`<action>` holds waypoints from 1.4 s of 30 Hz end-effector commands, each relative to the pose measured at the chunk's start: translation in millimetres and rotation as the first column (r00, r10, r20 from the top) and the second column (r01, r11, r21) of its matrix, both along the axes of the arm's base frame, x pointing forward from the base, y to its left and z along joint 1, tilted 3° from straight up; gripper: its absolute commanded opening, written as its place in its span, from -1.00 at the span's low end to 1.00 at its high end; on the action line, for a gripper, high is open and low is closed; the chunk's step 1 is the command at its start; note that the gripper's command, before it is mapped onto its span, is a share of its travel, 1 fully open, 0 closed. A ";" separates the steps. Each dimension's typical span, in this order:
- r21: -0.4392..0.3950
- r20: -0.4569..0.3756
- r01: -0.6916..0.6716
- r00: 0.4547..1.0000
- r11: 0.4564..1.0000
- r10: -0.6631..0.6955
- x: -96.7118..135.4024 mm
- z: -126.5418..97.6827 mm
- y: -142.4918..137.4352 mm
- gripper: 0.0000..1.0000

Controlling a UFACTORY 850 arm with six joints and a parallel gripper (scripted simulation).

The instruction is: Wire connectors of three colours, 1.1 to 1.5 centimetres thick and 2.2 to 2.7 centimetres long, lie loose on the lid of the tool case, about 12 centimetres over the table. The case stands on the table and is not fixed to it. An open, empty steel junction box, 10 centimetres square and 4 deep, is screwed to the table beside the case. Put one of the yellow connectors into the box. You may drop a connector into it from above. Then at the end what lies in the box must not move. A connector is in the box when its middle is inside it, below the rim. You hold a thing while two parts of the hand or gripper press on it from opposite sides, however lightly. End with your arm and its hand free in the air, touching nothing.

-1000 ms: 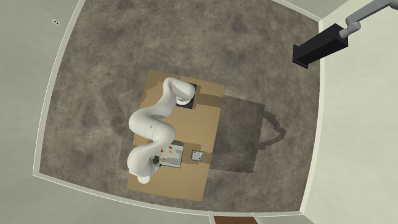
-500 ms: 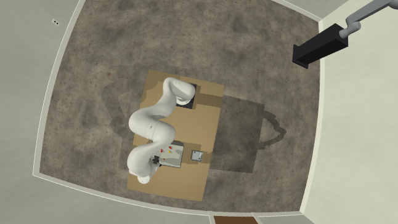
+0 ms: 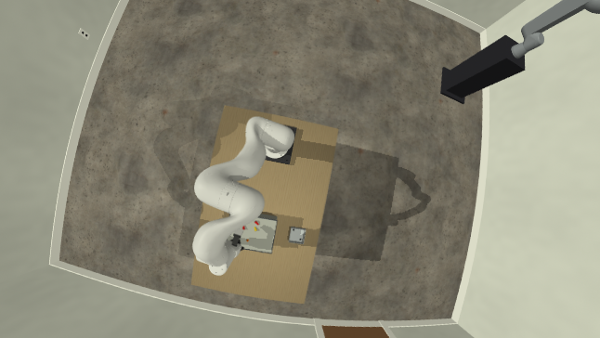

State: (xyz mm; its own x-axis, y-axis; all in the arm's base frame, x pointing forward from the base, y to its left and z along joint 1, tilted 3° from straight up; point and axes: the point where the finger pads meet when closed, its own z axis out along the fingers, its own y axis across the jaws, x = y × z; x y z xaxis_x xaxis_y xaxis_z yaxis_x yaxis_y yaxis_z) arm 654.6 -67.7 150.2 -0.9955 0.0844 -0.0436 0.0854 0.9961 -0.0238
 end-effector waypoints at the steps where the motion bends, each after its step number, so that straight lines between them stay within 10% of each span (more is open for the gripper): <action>1: 0.000 0.003 0.000 1.000 1.000 0.000 1.5 -1.9 -0.2 -0.42; 11: 0.000 0.003 0.000 1.000 1.000 0.000 1.5 -1.9 -0.2 -0.42; 12: 0.000 0.003 0.000 1.000 1.000 0.000 1.5 -1.9 -0.2 -0.97; 42: 0.000 0.003 0.000 1.000 1.000 0.000 1.5 -1.9 -0.2 -0.97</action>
State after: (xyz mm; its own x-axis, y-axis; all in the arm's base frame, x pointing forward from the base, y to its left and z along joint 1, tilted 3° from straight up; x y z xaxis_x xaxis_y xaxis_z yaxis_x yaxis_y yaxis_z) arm 655.3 -67.9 147.2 -0.9954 0.0843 -0.0451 0.0855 0.9961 -0.0239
